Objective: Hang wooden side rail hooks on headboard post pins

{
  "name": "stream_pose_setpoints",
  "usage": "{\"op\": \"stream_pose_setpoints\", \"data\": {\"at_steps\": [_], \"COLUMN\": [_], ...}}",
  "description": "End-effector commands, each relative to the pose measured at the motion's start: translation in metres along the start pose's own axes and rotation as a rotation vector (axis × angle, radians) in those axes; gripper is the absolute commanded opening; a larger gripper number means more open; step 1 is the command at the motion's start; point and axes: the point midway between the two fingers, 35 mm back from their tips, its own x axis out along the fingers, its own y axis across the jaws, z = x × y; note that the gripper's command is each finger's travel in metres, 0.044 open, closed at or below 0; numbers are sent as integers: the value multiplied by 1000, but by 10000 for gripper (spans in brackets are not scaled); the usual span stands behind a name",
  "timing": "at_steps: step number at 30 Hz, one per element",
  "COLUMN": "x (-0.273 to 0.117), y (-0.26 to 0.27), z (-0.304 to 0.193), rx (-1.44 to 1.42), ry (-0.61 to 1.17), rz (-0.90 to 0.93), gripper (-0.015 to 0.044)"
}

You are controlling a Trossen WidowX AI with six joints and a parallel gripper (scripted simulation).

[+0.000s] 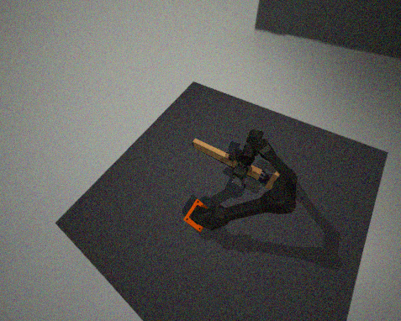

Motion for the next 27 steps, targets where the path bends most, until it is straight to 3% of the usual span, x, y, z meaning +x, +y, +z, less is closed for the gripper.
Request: {"op": "stream_pose_setpoints", "data": {"at_steps": [1, 27], "x": [-6, -5], "y": [-2, -4], "z": [3, 0], "rx": [-6, -6], "ry": [-4, -4], "rz": [-12, -13], "gripper": [0, 0]}}
